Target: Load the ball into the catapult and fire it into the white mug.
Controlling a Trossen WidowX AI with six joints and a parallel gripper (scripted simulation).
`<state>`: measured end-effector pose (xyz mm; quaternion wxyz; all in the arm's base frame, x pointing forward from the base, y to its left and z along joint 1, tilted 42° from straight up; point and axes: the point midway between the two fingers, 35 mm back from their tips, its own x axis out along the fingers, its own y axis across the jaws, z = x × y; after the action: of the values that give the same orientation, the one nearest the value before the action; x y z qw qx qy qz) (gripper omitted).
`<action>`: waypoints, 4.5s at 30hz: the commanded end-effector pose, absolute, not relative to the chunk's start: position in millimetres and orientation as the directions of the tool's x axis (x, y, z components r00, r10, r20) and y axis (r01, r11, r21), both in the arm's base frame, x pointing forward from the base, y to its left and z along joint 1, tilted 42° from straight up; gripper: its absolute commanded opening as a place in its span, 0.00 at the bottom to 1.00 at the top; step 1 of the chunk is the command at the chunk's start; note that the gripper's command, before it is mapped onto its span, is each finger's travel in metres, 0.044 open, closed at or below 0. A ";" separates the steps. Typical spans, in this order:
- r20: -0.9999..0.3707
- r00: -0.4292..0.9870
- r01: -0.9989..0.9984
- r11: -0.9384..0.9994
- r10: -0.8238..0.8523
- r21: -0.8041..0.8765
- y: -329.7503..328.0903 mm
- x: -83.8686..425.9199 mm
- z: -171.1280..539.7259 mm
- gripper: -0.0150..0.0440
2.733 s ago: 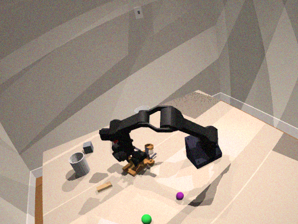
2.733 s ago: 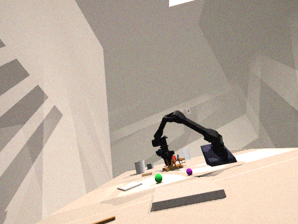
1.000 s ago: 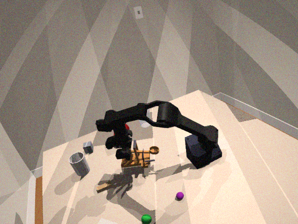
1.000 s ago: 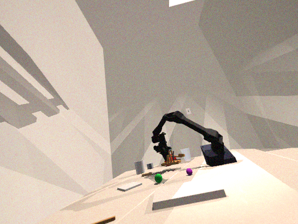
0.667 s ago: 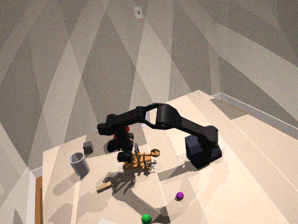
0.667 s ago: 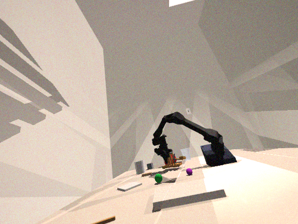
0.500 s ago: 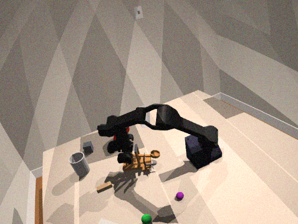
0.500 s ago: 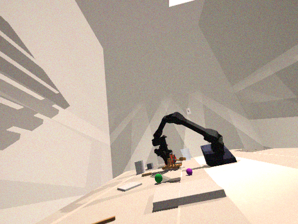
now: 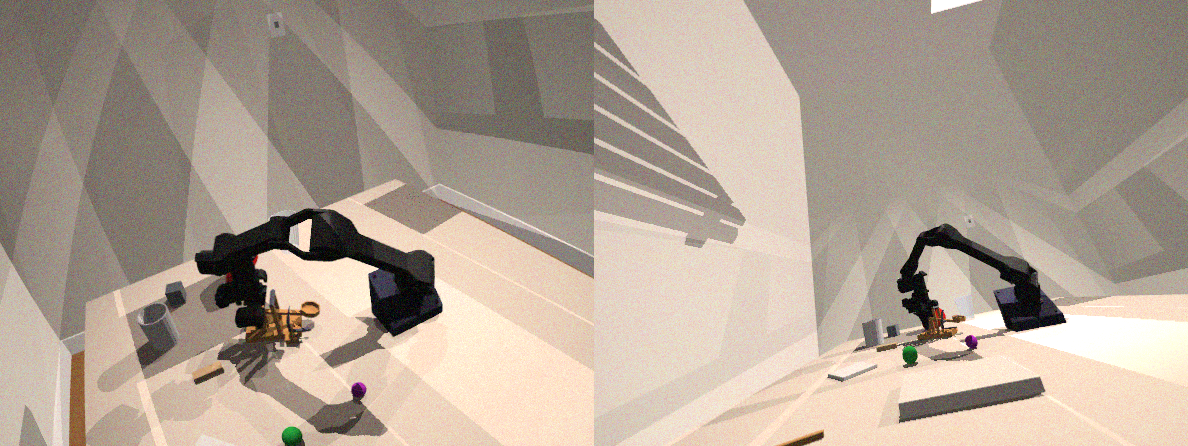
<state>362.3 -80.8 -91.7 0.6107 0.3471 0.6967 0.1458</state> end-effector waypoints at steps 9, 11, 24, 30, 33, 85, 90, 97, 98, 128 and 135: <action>-0.751 -0.010 0.304 0.717 0.660 0.627 -83.7 363.4 -88.6 0.88; -0.752 -0.010 0.304 0.719 0.659 0.625 -99.0 365.8 -73.3 0.97; -0.753 -0.005 0.312 0.716 0.658 0.624 -144.5 361.7 -21.4 1.00; -0.752 -0.003 0.311 0.715 0.659 0.625 -120.0 362.4 -49.1 1.00; -0.752 -0.003 0.311 0.715 0.659 0.626 -114.8 362.2 -54.7 1.00; -0.753 -0.003 0.305 0.717 0.658 0.626 -80.9 362.0 -92.3 0.47; -0.753 -0.004 0.306 0.718 0.658 0.625 -97.6 362.7 -74.1 0.31; -0.752 -0.004 0.309 0.716 0.659 0.626 -113.6 362.1 -56.6 0.25; -0.752 -0.004 0.309 0.716 0.659 0.626 -113.1 362.2 -57.2 0.25; -0.750 -0.016 0.308 0.716 0.662 0.626 -82.8 360.9 -91.7 0.25; -0.750 -0.016 0.308 0.716 0.662 0.626 -82.8 360.9 -91.7 0.39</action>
<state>360.6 -82.1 -92.3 0.6088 0.3470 0.6985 0.1449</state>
